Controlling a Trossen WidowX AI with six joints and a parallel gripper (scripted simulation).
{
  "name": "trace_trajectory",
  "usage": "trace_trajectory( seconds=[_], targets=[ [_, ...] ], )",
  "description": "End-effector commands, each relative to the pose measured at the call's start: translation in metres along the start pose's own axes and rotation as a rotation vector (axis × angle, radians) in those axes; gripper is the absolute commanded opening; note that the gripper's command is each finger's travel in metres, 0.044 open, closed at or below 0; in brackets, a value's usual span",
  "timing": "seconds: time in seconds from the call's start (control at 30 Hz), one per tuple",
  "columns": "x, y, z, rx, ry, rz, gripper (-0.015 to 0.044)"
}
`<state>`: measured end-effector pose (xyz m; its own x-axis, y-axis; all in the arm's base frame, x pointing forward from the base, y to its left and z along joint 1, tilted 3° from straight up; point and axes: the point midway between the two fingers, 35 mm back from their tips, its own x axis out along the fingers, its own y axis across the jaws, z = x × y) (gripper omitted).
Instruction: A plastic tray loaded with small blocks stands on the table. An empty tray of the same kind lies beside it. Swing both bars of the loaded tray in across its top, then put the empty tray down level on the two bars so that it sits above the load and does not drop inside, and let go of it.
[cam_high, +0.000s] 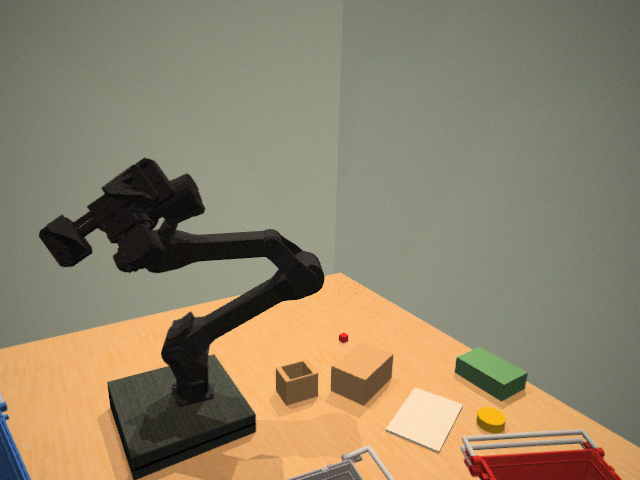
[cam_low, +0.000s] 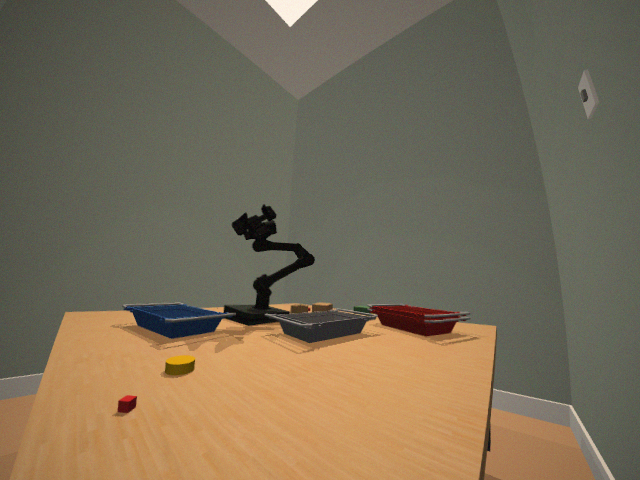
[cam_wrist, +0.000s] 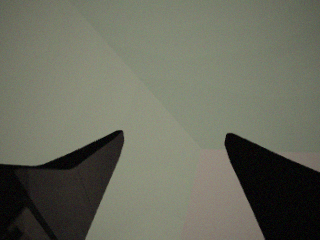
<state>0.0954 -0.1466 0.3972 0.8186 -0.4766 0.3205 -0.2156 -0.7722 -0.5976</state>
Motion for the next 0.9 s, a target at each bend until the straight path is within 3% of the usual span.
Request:
trace_trajectory(
  seconds=[0.0, 0.23, 0.37, 0.6, 0.87],
  targets=[
    [0.0, 0.0, 0.0, 0.0, 0.0, 0.0, 0.0374],
    [0.001, 0.001, -0.001, 0.016, 0.001, -0.002, 0.019],
    [0.022, 0.017, -0.024, 0.331, 0.02, -0.018, 0.0085],
    [0.082, 0.069, -0.031, 0.946, 0.014, 0.07, 0.0082],
    [0.144, 0.119, 0.015, 1.45, -0.011, 0.336, 0.0082]
  ],
)
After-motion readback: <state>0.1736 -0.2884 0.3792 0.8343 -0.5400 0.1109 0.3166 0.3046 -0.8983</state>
